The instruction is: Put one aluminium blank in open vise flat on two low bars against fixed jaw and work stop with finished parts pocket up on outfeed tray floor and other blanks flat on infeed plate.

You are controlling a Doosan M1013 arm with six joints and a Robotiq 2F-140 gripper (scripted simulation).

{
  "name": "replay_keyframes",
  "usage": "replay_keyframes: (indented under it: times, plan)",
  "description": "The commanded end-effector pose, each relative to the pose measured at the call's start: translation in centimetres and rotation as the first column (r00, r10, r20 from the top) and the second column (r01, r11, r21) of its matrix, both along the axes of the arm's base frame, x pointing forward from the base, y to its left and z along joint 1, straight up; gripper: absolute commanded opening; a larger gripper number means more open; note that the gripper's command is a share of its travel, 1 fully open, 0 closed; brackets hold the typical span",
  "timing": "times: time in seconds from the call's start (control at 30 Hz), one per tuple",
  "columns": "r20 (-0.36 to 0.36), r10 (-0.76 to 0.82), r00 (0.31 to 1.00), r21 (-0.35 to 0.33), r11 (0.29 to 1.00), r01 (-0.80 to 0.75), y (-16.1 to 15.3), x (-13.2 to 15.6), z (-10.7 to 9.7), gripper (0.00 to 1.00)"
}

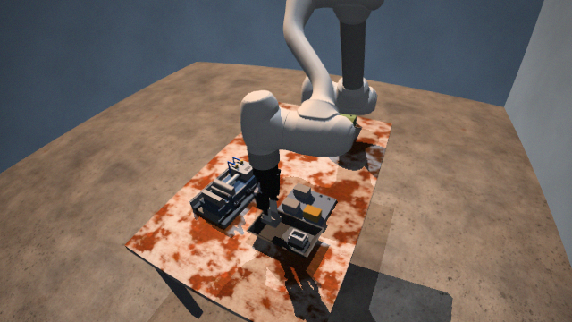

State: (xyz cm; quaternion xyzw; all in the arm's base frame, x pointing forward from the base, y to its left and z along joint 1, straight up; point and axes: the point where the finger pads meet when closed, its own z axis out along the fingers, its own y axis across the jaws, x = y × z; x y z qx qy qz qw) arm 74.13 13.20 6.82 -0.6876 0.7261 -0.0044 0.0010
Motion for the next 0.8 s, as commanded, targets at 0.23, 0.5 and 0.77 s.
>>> replay_keyframes:
  times: [0.23,0.5,0.77]
  plan:
    - [-0.011,-0.002,1.0,-0.001,1.0,0.002,-0.4,-0.2,-2.1,0.0]
    - [-0.011,-0.002,1.0,-0.001,1.0,0.002,-0.4,-0.2,-3.2,0.0]
    - [-0.011,-0.002,1.0,-0.001,1.0,0.002,-0.4,-0.2,-3.8,0.0]
